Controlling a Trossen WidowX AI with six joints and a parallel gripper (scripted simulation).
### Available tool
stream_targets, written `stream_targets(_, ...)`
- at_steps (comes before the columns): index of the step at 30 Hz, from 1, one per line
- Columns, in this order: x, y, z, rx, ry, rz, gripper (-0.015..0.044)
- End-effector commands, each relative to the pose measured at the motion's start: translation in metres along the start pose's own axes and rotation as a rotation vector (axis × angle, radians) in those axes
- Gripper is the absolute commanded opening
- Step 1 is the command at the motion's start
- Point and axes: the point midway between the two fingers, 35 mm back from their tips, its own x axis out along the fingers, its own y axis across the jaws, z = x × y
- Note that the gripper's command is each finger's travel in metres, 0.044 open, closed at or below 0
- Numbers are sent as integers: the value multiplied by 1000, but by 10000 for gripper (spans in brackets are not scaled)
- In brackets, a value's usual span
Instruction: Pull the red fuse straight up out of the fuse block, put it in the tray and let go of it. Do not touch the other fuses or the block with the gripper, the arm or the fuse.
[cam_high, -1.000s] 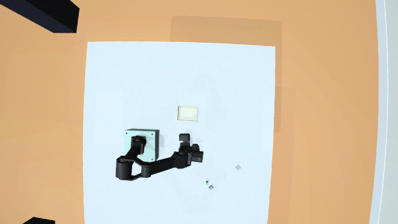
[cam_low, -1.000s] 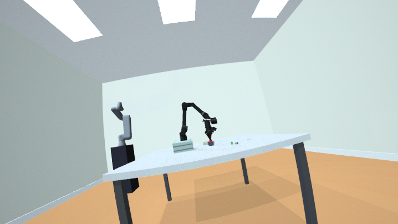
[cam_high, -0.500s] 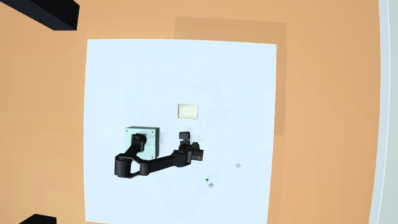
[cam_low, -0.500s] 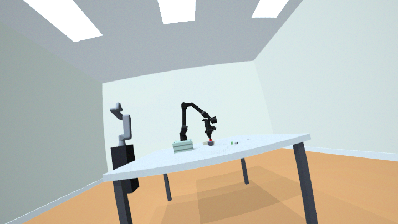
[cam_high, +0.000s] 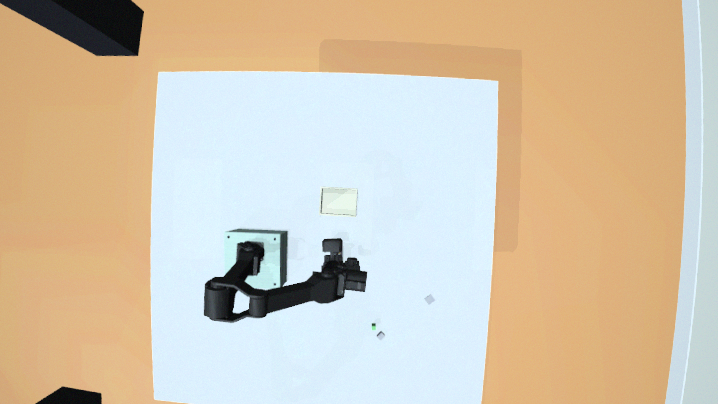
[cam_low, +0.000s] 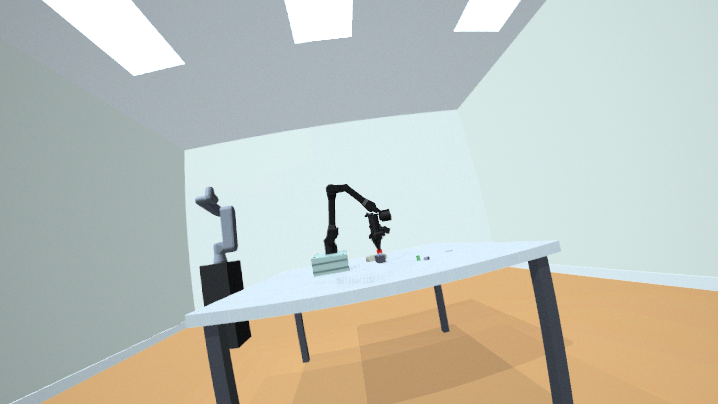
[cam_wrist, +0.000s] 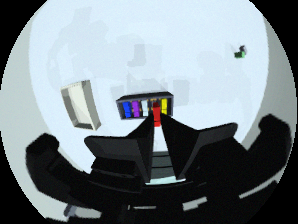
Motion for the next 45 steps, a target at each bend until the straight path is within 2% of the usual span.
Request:
stream_targets(1,-3,0,0,4,1,3,0)
stream_targets(19,-25,3,1,4,0,4,0)
stream_targets(45,-27,135,25,4,0,21,0)
